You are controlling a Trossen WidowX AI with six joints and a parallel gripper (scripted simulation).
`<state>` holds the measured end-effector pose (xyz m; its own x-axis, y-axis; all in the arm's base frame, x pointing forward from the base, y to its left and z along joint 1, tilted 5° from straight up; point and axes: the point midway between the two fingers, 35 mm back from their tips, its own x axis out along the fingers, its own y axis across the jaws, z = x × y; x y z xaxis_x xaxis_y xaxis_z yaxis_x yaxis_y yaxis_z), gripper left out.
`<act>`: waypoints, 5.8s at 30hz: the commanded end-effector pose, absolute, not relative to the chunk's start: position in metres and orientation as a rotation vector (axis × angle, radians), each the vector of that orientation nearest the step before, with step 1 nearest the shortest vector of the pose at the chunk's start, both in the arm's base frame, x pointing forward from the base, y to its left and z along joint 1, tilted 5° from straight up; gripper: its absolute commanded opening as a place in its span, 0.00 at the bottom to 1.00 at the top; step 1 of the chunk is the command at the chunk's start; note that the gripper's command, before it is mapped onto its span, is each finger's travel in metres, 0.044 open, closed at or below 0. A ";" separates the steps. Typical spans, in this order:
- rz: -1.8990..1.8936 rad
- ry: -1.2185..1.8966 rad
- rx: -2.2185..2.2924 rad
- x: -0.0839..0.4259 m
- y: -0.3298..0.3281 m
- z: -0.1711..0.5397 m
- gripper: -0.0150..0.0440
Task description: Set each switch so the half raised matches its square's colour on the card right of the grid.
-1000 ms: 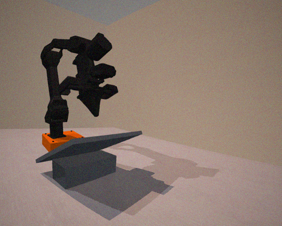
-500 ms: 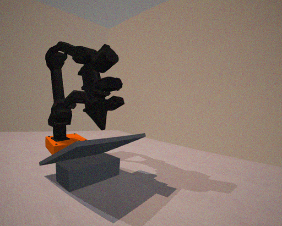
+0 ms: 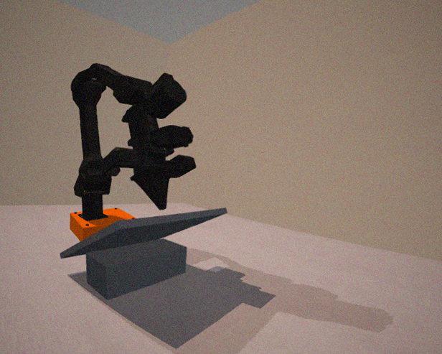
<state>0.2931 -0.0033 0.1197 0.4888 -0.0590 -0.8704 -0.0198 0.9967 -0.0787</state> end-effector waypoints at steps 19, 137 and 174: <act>-0.025 1.076 -0.082 0.297 -0.004 0.106 0.25; -0.026 1.026 -0.088 0.273 -0.063 0.113 0.25; -0.026 1.025 -0.088 0.280 -0.064 0.101 0.25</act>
